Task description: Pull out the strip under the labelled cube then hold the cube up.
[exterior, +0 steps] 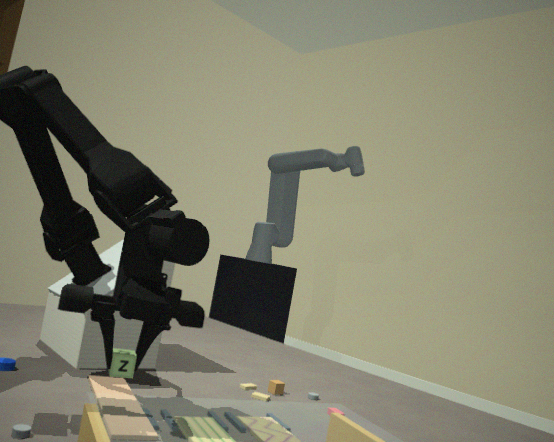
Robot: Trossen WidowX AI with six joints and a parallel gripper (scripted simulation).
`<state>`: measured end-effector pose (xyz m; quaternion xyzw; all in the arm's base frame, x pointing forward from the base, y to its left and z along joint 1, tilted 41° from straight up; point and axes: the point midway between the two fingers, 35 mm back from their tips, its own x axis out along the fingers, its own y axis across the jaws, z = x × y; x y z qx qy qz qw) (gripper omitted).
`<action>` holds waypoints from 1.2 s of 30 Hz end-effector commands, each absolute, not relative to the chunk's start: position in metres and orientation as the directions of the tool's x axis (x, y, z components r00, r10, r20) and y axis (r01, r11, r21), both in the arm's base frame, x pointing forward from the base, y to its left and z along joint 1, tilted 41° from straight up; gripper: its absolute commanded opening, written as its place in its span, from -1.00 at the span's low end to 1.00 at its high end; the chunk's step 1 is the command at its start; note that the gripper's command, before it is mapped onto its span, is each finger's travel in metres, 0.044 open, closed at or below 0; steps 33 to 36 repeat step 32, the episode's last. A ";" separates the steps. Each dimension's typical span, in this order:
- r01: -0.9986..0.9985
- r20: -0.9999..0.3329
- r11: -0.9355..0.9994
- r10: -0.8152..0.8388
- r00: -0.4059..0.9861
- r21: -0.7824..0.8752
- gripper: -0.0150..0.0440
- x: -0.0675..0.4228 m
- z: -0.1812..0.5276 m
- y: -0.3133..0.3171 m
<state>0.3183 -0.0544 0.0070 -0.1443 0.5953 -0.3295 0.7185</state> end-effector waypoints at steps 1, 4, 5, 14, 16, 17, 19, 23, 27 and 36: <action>0.303 -0.758 0.739 -0.648 0.078 -0.601 -0.49 0.305 0.005 -0.053; 0.303 -0.758 0.740 -0.648 0.078 -0.601 -0.49 0.304 0.008 -0.050; 0.303 -0.758 0.740 -0.647 0.078 -0.601 -0.49 0.304 0.012 -0.047; 0.303 -0.759 0.741 -0.647 0.078 -0.600 -0.49 0.301 0.033 -0.029; 0.303 -0.759 0.741 -0.647 0.078 -0.600 -0.49 0.301 0.033 -0.029; 0.303 -0.759 0.741 -0.647 0.078 -0.600 -0.49 0.301 0.033 -0.029; 0.303 -0.759 0.741 -0.647 0.078 -0.600 -0.49 0.301 0.033 -0.029; 0.303 -0.759 0.741 -0.647 0.078 -0.600 -0.49 0.301 0.033 -0.029; 0.303 -0.759 0.741 -0.647 0.078 -0.600 -0.49 0.301 0.033 -0.029; 0.303 -0.759 0.741 -0.647 0.078 -0.600 -0.49 0.301 0.033 -0.029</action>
